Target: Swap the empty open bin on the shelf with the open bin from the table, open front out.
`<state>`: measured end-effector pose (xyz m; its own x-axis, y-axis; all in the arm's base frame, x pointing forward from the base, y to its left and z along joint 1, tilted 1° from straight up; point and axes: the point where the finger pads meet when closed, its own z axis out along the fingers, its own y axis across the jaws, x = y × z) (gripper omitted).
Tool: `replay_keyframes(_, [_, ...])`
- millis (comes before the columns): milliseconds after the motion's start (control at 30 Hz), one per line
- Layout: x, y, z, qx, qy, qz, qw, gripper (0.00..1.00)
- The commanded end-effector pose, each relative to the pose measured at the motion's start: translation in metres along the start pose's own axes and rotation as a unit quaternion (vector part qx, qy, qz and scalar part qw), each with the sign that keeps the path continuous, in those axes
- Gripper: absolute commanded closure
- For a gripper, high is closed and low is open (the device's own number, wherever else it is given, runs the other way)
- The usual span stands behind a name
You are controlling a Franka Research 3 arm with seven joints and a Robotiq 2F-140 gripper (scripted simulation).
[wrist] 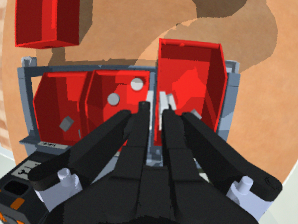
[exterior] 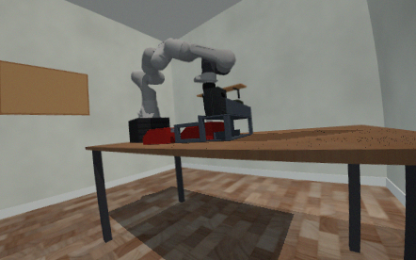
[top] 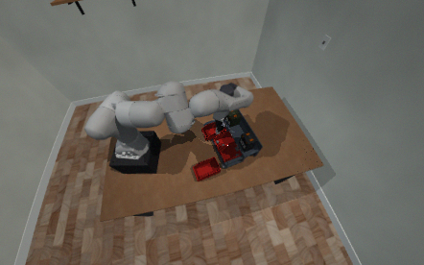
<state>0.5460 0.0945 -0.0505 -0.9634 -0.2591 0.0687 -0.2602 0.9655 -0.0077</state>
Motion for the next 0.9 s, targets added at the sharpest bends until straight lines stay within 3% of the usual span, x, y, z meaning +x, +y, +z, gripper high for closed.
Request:
replay_keyframes(0, [0.002, 0.000, -0.008, 0.000, 0.002, 0.004, 1.000, 0.94])
replay_keyframes(867, [0.006, -0.001, -0.048, 0.000, 0.002, 0.004, 1.000, 0.94])
